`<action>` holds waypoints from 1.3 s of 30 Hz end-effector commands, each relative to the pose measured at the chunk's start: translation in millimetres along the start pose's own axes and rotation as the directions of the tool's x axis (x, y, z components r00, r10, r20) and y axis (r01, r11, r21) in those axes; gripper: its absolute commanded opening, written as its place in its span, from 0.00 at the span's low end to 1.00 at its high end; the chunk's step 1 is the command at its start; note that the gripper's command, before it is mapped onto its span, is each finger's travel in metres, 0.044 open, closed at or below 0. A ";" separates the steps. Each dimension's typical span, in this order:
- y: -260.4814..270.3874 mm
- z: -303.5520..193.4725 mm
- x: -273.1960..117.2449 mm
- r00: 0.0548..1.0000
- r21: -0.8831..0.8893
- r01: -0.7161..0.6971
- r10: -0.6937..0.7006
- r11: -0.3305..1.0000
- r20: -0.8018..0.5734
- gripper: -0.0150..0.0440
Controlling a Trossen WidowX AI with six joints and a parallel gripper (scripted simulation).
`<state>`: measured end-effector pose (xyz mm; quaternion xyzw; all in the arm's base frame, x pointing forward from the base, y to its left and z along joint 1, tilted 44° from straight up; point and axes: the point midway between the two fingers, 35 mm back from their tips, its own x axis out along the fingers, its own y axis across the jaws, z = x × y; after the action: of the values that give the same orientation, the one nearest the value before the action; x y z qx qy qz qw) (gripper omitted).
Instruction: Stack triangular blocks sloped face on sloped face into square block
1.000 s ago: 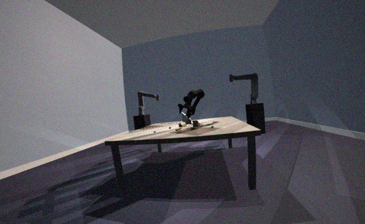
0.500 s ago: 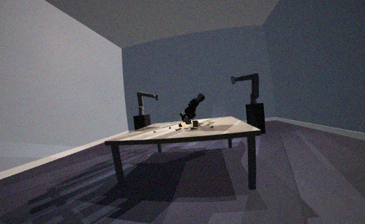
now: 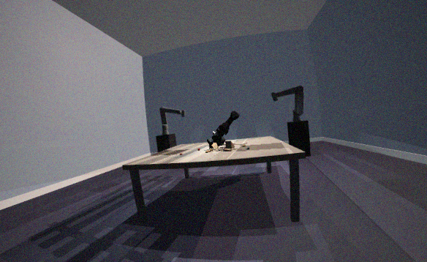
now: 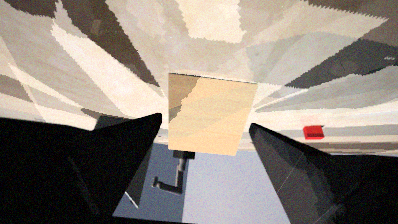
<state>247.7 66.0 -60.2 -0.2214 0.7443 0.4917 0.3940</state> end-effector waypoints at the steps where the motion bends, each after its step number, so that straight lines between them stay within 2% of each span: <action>1: 0.8 0.4 9.5 1.000 0.002 0.001 -0.001 1.000 0.003 1.00; 15: 2.3 -1.3 11.3 1.000 0.002 0.001 -0.001 1.000 0.003 1.00; 21: 1.4 -1.6 10.3 1.000 -0.002 0.003 -0.003 1.000 0.001 0.73; 28: 1.4 -1.6 10.3 1.000 -0.002 0.003 -0.003 1.000 0.001 0.65; 37: -0.6 -14.6 -5.2 1.000 -0.001 0.005 -0.005 1.000 0.001 0.25; 39: -1.2 -21.1 -12.3 1.000 -0.001 0.006 -0.006 1.000 0.001 0.25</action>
<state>241.8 56.9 -57.7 -0.2196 0.7451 0.4926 0.3923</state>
